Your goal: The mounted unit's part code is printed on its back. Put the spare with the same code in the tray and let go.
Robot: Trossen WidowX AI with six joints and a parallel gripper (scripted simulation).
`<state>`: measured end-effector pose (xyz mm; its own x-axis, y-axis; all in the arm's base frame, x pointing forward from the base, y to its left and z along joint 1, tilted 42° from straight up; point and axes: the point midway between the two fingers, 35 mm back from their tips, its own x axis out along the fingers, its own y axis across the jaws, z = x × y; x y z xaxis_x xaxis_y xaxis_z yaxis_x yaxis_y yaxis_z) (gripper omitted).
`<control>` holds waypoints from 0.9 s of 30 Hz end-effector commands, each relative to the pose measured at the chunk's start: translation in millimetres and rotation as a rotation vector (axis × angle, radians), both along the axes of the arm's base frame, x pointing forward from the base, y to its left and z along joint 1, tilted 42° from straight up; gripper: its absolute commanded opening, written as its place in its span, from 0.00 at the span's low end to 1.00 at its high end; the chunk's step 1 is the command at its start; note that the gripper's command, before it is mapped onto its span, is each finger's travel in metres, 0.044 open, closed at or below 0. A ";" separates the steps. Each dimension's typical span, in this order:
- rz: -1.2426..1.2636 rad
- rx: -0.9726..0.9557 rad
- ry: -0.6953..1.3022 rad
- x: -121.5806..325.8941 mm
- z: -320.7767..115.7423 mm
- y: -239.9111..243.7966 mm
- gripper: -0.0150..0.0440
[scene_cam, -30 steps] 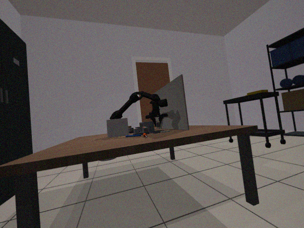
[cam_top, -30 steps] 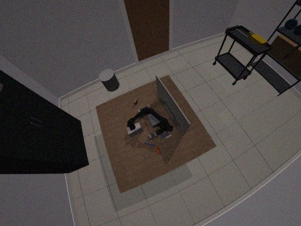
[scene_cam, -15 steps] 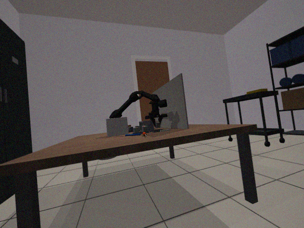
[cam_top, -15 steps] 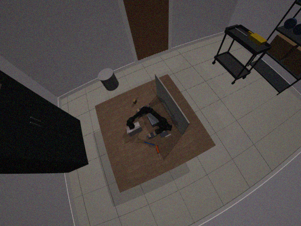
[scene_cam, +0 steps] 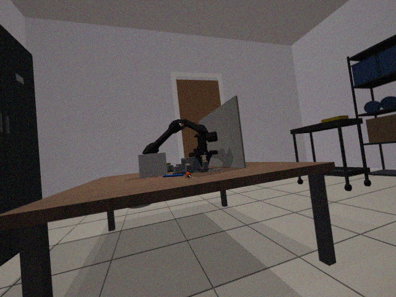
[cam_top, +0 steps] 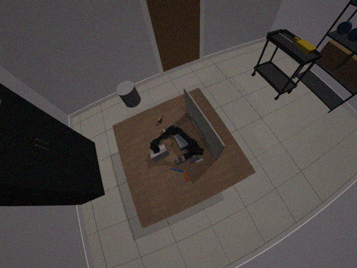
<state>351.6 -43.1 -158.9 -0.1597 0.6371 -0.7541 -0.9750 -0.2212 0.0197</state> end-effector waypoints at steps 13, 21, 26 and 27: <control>-0.001 0.000 0.000 -1.3 -2.1 1.9 0.65; -0.001 0.000 0.000 -1.3 -2.1 1.9 1.00; -0.004 -0.001 0.000 12.1 42.9 -38.9 1.00; -0.005 -0.001 0.000 13.9 57.2 -50.6 1.00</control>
